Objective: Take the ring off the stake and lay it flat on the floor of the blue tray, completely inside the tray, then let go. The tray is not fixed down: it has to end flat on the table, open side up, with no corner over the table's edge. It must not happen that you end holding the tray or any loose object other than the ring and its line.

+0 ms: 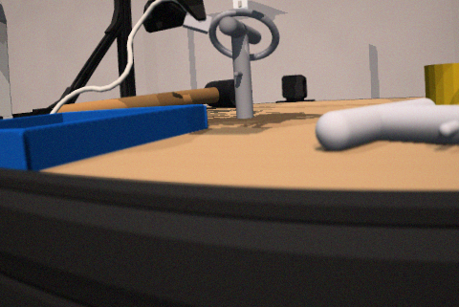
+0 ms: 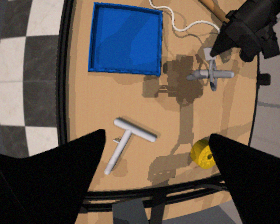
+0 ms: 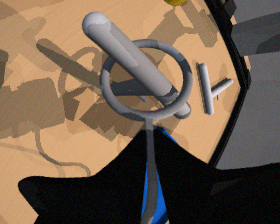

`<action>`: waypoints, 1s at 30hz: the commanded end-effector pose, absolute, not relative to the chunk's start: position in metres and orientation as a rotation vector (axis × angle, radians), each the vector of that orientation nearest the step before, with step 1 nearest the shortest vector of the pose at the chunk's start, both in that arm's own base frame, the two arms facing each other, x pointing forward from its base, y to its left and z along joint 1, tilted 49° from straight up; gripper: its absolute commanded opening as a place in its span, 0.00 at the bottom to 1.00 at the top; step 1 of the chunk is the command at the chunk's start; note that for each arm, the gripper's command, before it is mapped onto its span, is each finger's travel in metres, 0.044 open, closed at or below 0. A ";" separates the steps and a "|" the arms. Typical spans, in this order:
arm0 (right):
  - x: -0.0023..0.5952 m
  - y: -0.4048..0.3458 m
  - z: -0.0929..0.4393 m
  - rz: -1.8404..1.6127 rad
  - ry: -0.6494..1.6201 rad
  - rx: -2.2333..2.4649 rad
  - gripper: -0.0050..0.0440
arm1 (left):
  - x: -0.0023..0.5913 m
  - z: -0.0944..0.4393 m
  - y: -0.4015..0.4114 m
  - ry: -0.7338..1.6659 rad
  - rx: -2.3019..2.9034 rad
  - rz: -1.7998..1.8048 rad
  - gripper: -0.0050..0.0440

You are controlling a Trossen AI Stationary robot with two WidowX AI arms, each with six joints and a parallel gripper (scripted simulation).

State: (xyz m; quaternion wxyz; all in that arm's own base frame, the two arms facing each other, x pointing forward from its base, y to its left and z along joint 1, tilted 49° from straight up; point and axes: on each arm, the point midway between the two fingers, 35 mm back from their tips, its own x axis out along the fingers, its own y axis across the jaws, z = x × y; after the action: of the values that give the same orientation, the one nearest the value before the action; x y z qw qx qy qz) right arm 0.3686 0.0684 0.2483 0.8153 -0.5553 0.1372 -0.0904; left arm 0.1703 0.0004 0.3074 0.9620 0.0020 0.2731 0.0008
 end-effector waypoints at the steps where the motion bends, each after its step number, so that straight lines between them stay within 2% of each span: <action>1: 0.370 0.069 0.245 -0.193 0.301 -1.194 0.10 | 0.170 0.307 0.000 0.554 0.000 0.000 0.92; 30: 0.370 0.080 0.240 -0.251 0.311 -1.232 0.10 | 0.170 0.307 0.000 0.554 0.000 0.000 0.92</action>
State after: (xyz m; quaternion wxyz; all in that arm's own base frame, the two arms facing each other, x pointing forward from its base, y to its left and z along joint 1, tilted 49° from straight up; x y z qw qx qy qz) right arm 0.3695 0.0789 0.2436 0.8004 -0.5705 0.1415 -0.1176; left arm 0.1703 0.0004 0.3074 0.9620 0.0019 0.2731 0.0008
